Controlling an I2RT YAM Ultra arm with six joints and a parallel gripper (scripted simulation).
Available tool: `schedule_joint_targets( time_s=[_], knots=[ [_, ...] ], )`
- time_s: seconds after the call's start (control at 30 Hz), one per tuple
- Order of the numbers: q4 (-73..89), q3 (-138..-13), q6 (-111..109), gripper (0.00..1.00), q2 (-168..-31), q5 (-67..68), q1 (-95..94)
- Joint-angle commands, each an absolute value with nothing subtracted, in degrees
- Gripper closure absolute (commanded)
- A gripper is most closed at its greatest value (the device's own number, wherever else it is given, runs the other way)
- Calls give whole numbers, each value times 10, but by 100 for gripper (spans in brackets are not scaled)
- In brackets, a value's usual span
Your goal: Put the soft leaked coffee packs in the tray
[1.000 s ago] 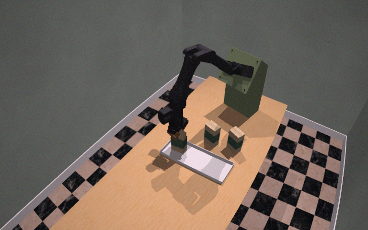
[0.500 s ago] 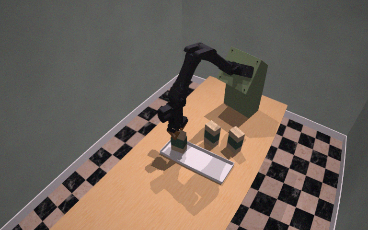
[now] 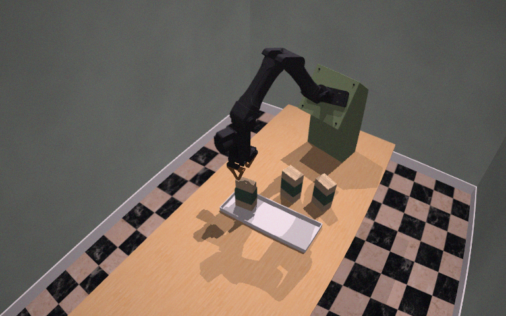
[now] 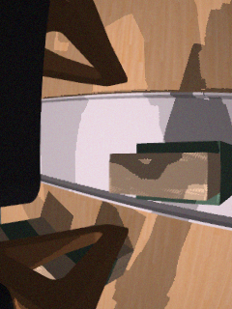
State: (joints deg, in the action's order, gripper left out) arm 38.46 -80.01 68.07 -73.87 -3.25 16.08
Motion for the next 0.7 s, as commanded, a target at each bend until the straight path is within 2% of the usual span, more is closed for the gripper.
schedule_joint_targets(
  time_s=[0.0,0.1,0.27,0.47,0.53,0.67],
  knots=[
    [405,-791,676,21,-721,-31,168],
    [405,-804,676,21,-720,-30,168],
    [376,-750,718,21,-702,-9,131],
    [322,-600,851,21,-632,54,34],
    [322,-600,851,21,-632,54,34],
    [264,-468,965,21,-566,111,-47]
  ],
)
